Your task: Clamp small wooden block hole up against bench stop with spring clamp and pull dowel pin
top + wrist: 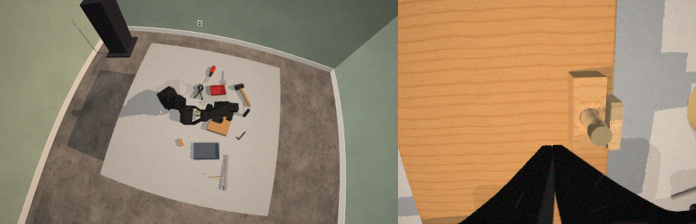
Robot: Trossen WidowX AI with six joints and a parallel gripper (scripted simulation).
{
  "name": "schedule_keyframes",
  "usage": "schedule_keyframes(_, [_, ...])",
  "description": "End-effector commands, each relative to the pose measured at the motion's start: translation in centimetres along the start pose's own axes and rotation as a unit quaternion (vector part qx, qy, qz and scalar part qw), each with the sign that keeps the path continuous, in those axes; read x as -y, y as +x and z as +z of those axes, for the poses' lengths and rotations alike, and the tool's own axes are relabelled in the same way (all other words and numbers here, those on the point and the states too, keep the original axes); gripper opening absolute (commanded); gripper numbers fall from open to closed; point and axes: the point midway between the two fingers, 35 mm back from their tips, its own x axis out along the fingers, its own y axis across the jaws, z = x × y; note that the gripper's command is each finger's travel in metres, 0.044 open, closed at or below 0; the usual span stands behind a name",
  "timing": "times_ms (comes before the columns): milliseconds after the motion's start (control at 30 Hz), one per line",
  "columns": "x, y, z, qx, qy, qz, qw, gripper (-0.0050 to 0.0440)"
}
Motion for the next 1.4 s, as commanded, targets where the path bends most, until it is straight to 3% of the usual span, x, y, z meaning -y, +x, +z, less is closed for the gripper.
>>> schedule_keyframes(0, [-0.3, -1.5, 0.2, 0.001, 0.003, 0.005, 1.000, 0.0000])
schedule_keyframes(433, [-0.1, -1.7, 0.1, 0.000, 0.000, 0.002, 1.000, 0.0000])
schedule_keyframes(1367, [3.2, -1.9, -5.3, -0.018, -0.013, -0.020, 1.000, 0.0240])
